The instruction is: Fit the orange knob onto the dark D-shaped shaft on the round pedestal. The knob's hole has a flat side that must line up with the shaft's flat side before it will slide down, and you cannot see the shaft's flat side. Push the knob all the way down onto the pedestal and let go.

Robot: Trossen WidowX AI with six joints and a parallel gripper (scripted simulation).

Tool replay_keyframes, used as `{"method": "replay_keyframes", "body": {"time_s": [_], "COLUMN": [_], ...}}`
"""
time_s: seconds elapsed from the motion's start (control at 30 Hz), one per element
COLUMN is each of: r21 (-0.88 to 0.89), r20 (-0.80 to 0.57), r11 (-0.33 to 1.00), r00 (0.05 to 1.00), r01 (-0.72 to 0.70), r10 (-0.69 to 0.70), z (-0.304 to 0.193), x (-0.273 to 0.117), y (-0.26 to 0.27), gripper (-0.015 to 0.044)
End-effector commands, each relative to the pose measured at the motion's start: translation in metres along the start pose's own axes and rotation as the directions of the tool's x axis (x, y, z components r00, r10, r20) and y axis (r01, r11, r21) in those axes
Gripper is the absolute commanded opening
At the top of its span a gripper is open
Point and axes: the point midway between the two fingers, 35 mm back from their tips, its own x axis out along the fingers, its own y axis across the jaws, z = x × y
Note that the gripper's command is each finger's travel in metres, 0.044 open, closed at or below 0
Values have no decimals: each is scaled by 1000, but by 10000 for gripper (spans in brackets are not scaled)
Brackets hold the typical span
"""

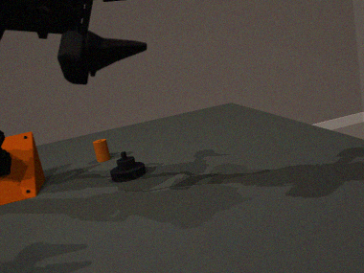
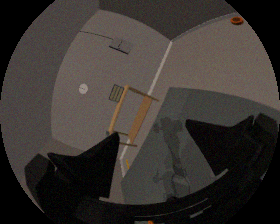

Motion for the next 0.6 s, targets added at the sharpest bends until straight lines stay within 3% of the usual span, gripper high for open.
{"method": "replay_keyframes", "body": {"time_s": [0.0,0.33,0.57], "r21": [40,100,64], "r20": [-158,-474,-697], "r11": [999,994,998], "r00": [987,876,717], "r01": [-21,-43,19], "r10": [27,85,31], "z": [-53,-176,-275], "x": [29,68,66], "y": [24,85,123], "gripper": [440,440,440]}}
